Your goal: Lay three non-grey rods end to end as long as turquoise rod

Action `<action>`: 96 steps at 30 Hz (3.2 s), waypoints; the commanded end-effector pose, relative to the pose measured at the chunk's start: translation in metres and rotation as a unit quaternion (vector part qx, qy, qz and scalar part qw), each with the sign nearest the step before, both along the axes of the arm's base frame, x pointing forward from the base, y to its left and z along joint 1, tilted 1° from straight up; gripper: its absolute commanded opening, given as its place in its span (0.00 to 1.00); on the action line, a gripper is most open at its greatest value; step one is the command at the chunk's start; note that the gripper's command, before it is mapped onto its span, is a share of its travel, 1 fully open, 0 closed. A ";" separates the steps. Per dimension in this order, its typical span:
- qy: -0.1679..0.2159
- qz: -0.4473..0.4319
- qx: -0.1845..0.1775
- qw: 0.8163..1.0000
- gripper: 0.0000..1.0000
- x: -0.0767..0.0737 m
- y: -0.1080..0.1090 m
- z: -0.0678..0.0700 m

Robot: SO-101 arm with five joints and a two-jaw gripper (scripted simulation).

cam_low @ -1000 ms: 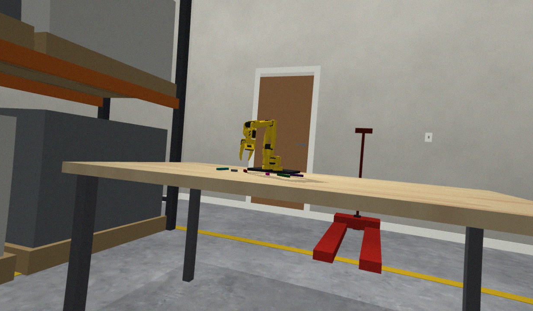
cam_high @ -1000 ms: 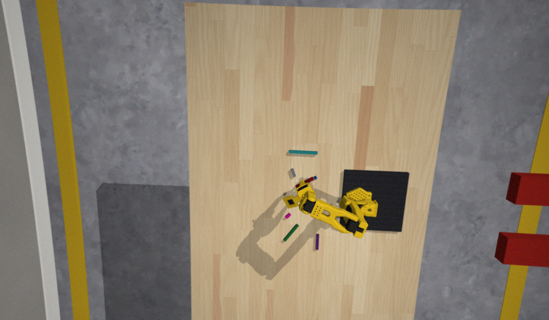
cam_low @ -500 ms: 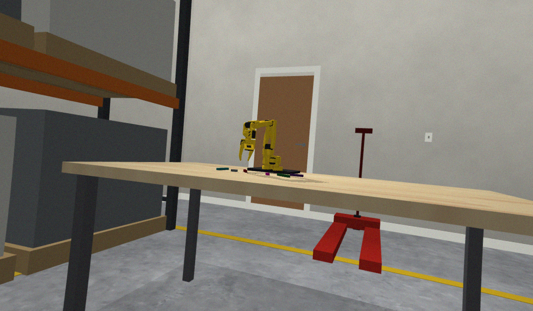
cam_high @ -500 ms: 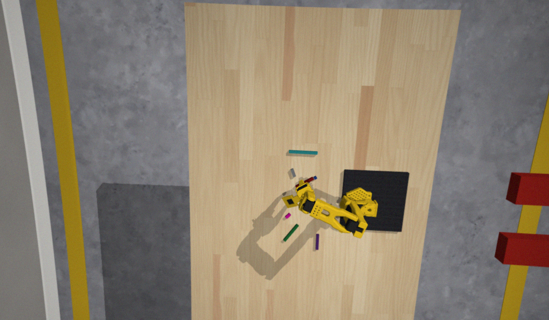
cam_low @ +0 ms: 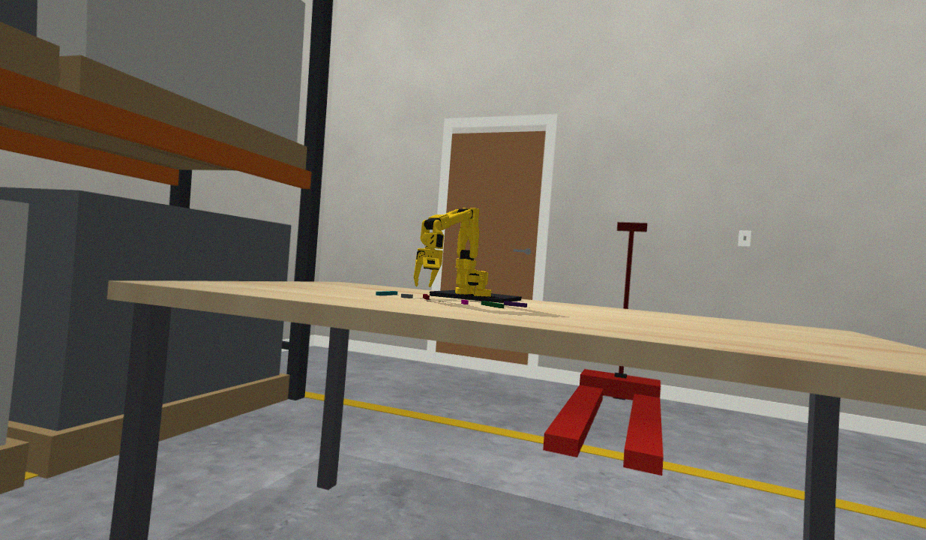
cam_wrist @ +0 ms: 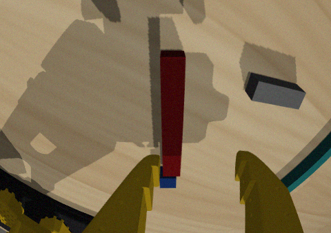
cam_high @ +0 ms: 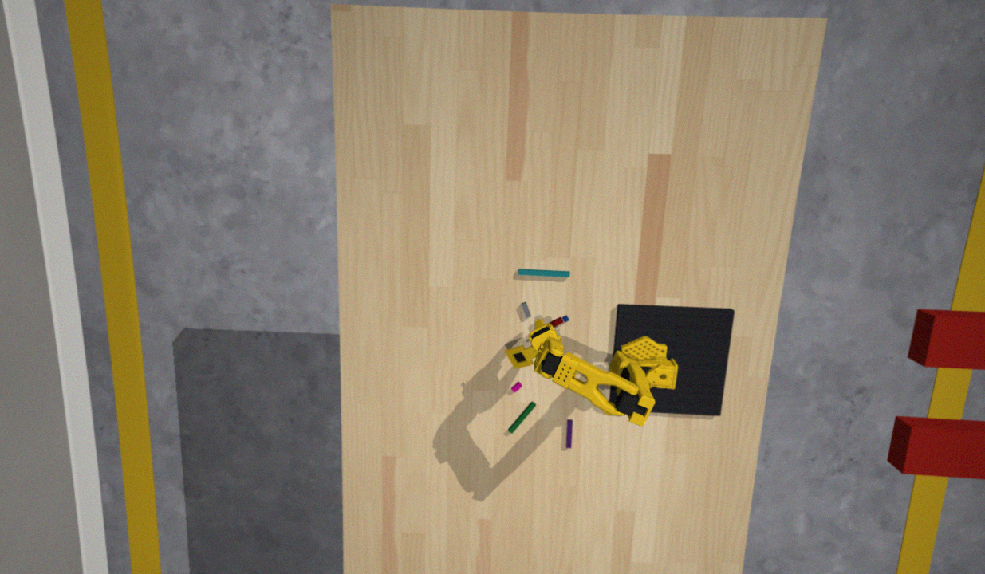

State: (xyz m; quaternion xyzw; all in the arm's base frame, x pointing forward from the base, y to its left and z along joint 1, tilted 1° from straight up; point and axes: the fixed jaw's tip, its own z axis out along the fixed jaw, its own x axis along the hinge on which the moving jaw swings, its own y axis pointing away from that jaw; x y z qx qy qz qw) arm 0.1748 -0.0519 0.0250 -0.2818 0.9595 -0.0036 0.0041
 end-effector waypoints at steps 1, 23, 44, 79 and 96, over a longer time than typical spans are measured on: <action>0.005 0.000 0.002 1.000 0.19 -0.002 -0.001 -0.010; 0.005 0.000 0.002 1.000 0.19 -0.003 0.000 -0.030; 0.020 0.000 0.007 1.000 0.19 -0.009 0.003 -0.034; 0.020 0.000 0.007 1.000 0.02 -0.009 0.003 -0.034; 0.020 0.000 0.007 1.000 0.00 -0.009 0.003 -0.034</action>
